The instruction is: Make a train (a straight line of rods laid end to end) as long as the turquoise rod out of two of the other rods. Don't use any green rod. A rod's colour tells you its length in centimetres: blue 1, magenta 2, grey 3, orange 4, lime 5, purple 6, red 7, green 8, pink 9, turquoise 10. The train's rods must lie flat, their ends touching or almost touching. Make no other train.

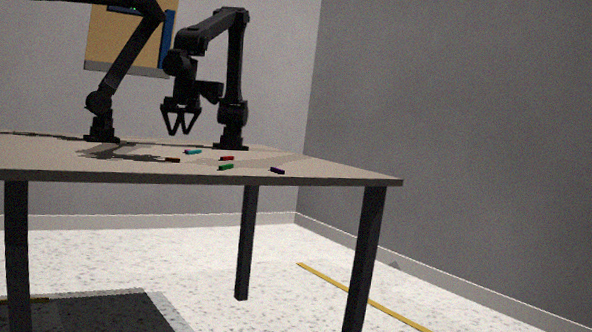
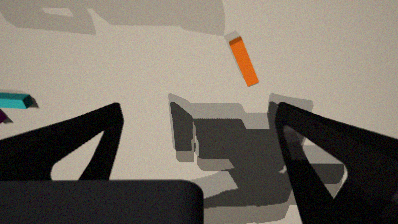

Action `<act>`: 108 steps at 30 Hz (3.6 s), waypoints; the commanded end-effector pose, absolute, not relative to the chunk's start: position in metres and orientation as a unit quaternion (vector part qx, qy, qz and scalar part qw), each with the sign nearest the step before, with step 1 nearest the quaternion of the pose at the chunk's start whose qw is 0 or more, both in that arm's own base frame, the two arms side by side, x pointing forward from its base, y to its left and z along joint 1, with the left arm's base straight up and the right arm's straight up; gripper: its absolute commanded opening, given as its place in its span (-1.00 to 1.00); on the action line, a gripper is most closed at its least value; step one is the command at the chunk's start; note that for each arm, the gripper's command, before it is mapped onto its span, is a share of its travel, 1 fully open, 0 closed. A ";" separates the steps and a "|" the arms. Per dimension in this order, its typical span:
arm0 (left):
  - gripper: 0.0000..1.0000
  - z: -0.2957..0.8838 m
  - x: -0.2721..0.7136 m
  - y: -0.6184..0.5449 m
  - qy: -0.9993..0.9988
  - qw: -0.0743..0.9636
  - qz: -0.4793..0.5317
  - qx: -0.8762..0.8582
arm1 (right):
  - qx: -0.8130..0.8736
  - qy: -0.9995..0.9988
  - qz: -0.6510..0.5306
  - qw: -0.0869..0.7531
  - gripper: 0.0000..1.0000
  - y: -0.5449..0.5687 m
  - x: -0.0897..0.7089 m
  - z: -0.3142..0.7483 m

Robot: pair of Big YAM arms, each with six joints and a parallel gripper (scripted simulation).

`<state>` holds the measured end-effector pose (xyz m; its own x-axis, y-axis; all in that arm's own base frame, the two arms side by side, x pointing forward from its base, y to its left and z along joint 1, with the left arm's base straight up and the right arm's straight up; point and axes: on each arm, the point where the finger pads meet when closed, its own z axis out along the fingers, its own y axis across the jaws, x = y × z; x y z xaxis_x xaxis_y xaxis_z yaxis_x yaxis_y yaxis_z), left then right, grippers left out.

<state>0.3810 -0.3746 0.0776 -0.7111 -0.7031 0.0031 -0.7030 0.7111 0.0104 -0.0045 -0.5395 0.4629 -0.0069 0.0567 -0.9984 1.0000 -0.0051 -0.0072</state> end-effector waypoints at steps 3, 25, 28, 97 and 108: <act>1.00 0.099 0.410 -0.395 -0.877 -0.007 0.020 0.479 | 0.500 0.500 -0.500 0.500 1.00 -0.545 -0.001 0.501; -0.53 0.112 0.427 -0.411 -0.805 -0.007 0.037 0.593 | 0.500 0.500 -0.500 0.500 1.00 -0.545 -0.001 0.501; -0.53 0.112 0.427 -0.411 -0.805 -0.007 0.037 0.593 | 0.500 0.500 -0.500 0.500 1.00 -0.545 -0.001 0.501; -0.53 0.041 0.417 -0.403 -0.807 -0.004 0.020 0.590 | 0.500 0.500 -0.500 0.500 1.00 -0.545 -0.001 0.501; -0.53 0.042 0.419 -0.404 -0.807 -0.004 0.020 0.590 | 0.500 0.500 -0.500 0.500 1.00 -0.545 -0.001 0.501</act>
<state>0.4080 -0.3975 0.0259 -0.3142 -0.9493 -0.0005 -0.9493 0.3142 0.0059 -0.0045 -0.5395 0.4629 -0.0069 0.0567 -0.9984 1.0000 -0.0051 -0.0072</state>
